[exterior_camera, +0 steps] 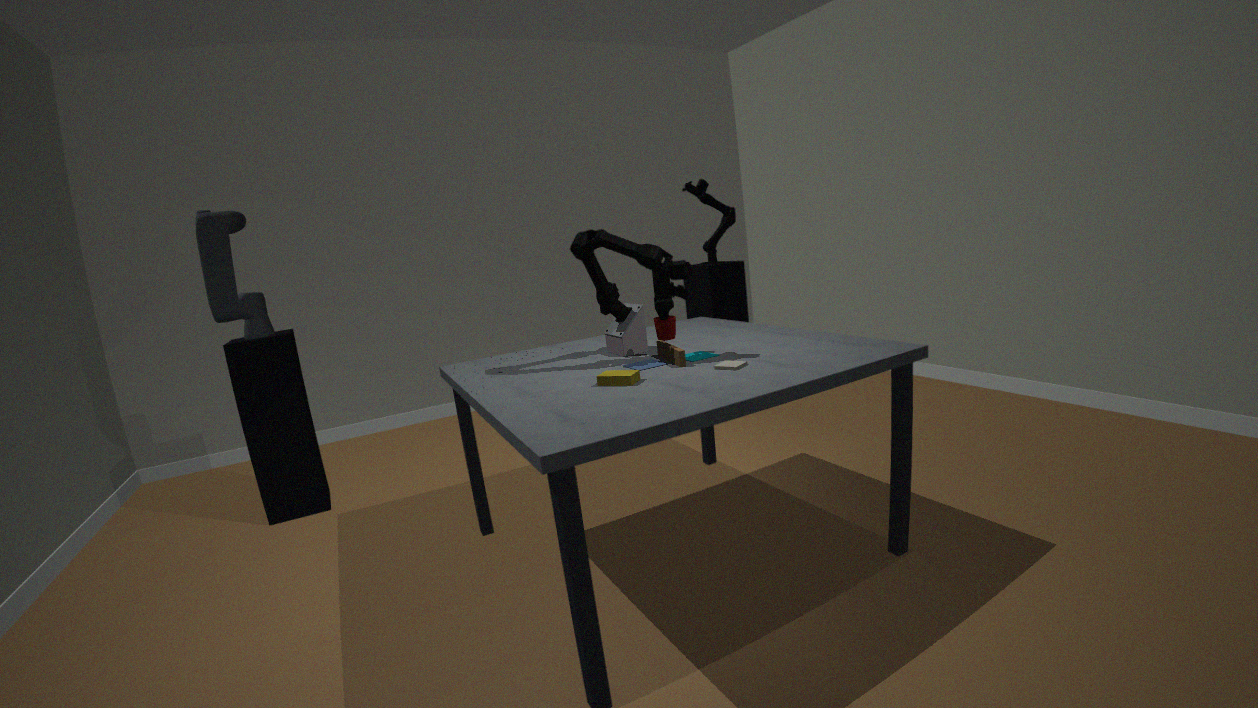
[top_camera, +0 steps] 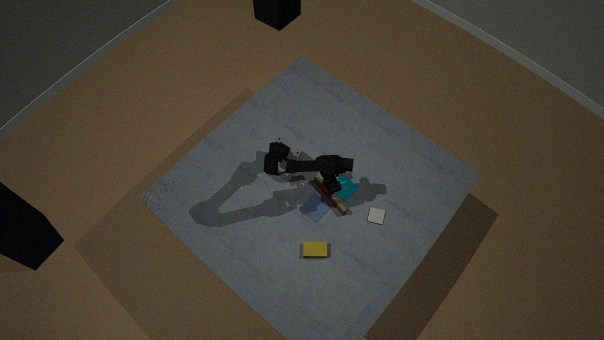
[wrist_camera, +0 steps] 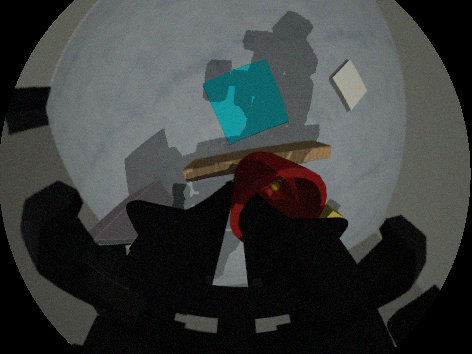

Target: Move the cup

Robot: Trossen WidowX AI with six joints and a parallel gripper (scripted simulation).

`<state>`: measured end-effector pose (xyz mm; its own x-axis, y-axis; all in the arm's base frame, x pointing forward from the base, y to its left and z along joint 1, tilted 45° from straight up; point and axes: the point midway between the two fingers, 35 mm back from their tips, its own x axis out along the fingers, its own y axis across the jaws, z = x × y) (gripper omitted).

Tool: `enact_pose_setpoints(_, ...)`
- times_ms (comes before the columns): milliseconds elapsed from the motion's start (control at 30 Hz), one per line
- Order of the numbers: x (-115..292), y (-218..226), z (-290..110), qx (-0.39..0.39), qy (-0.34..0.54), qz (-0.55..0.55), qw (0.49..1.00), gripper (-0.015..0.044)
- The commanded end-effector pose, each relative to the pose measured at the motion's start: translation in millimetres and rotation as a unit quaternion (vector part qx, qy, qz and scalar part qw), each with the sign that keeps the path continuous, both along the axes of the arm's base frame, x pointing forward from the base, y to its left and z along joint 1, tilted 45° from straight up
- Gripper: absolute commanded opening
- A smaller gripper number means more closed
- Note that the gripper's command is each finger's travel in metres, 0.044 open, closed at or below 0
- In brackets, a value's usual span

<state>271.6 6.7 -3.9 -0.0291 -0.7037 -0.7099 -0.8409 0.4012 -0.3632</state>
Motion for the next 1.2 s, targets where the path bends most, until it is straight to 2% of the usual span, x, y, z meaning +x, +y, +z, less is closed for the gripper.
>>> enact_pose_setpoints(0, 4.7, 9.4, -6.4, 0.003, -0.005, 0.0, 1.0, 0.0)
enact_pose_setpoints(1167, 25.3, 60.0, -49.9, 0.006, -0.006, 0.0, 1.0, 0.0)
